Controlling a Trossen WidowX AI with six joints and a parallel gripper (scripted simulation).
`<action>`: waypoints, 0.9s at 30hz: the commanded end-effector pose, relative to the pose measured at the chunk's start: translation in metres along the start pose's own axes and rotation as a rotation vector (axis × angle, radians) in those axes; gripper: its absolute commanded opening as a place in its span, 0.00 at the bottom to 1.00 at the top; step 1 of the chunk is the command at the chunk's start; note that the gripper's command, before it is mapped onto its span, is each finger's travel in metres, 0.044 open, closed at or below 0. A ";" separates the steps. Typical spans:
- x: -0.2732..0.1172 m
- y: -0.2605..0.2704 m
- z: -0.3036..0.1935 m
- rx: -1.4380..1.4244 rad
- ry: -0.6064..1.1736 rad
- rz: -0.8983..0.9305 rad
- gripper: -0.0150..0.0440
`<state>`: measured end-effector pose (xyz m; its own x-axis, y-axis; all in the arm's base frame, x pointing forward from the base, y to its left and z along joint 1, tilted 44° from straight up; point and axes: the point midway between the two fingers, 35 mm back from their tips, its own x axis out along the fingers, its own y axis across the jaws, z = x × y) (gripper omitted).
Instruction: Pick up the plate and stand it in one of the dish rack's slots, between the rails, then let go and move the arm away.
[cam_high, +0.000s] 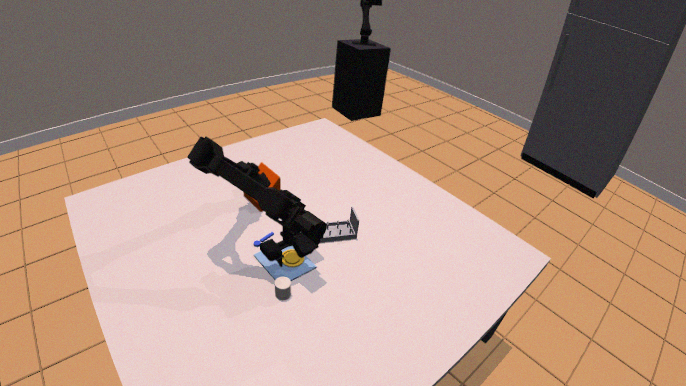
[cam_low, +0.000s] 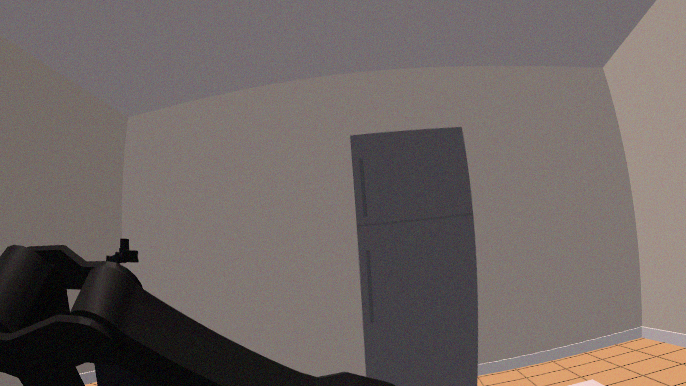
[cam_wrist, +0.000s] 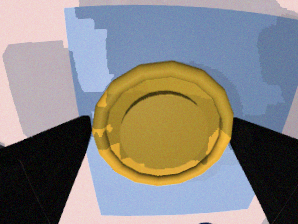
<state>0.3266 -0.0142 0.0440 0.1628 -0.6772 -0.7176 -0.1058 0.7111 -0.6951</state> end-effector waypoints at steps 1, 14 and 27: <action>0.000 0.000 0.000 -0.006 -0.001 -0.004 0.92; 0.000 0.000 0.000 -0.006 -0.002 -0.004 0.72; -0.062 0.005 0.013 -0.046 -0.025 0.010 0.25</action>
<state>0.3286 0.0216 0.0757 0.1788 -0.6709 -0.7196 -0.1484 0.7047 -0.6939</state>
